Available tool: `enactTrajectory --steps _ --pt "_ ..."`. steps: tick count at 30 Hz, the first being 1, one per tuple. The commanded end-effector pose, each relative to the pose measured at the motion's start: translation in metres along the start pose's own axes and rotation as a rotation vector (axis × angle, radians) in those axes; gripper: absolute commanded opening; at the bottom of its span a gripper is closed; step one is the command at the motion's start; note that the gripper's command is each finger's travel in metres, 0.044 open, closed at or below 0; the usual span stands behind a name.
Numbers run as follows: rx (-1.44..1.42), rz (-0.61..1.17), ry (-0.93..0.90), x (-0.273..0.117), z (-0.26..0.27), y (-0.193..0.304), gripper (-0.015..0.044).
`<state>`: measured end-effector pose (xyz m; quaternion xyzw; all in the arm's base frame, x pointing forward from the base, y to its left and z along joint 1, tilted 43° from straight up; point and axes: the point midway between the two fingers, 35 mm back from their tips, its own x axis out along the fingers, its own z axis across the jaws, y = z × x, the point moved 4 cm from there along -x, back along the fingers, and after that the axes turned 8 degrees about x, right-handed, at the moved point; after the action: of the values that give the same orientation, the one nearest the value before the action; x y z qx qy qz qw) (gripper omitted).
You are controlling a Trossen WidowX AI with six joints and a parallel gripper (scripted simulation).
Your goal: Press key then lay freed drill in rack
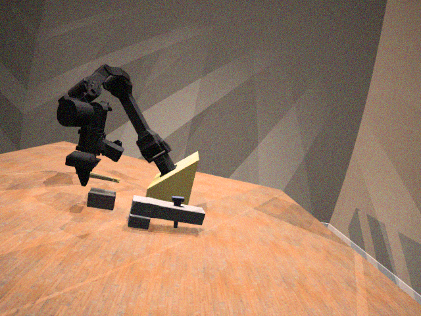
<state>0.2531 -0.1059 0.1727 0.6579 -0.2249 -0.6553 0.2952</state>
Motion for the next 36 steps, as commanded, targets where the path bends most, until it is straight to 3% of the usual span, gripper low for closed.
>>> enactTrajectory --steps 1,31,36 --pt "-0.005 -0.004 -0.001 0.008 0.001 0.000 0.0000" --pt "-0.005 -0.002 -0.001 0.043 0.002 0.000 0.0000" --pt "0.001 0.000 0.002 0.038 0.001 0.001 0.0131"
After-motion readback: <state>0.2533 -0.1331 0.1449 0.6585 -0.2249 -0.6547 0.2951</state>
